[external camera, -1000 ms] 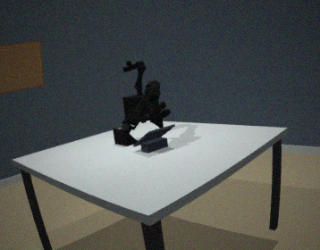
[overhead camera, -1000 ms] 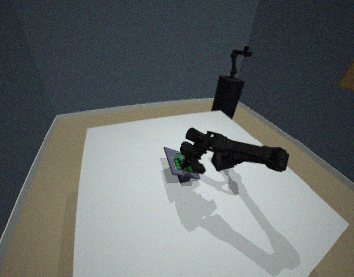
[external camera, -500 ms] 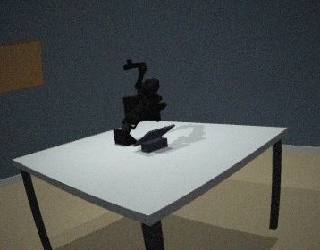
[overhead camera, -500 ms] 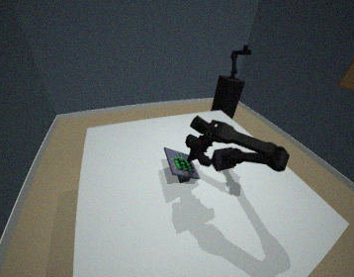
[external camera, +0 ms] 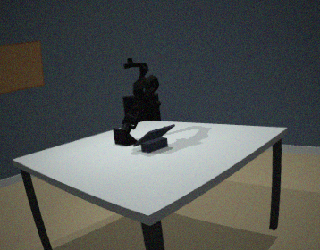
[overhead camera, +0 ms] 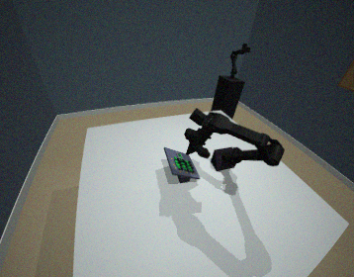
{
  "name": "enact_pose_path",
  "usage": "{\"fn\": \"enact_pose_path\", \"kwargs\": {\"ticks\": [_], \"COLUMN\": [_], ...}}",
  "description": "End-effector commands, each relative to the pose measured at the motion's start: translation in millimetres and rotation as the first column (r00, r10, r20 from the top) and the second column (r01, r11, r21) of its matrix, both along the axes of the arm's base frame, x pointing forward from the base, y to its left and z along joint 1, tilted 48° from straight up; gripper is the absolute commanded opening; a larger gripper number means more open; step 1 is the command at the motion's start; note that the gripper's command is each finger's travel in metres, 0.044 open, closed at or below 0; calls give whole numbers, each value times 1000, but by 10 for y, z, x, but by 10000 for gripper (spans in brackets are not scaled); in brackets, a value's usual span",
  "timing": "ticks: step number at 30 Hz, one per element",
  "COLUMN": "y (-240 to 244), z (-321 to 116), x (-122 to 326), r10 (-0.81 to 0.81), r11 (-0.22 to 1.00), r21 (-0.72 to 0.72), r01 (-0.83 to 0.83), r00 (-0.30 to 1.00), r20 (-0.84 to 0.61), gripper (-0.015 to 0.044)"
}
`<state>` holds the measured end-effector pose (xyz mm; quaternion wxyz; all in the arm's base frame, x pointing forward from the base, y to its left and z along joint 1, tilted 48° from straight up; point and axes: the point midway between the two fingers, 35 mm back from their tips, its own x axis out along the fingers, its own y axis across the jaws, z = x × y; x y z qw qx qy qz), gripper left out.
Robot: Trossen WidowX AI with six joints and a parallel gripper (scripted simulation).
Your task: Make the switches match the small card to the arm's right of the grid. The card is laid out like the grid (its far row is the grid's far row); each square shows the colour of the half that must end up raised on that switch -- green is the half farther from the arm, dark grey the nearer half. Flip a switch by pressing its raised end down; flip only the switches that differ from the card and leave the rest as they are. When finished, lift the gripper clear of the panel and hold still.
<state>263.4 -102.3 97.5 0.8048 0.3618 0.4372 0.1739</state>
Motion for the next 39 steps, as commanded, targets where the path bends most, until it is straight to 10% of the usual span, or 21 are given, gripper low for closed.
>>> {"fn": "enact_pose_path", "kwargs": {"ticks": [1, 39], "y": [70, 329], "z": [-119, -346], "x": [92, 317], "r10": [-6, -15], "r11": [1000, 1000], "r21": [-3, 0], "r01": [6, 15], "r00": [1000, 1000], "r20": [10, 23], "gripper": [0, 0]}}
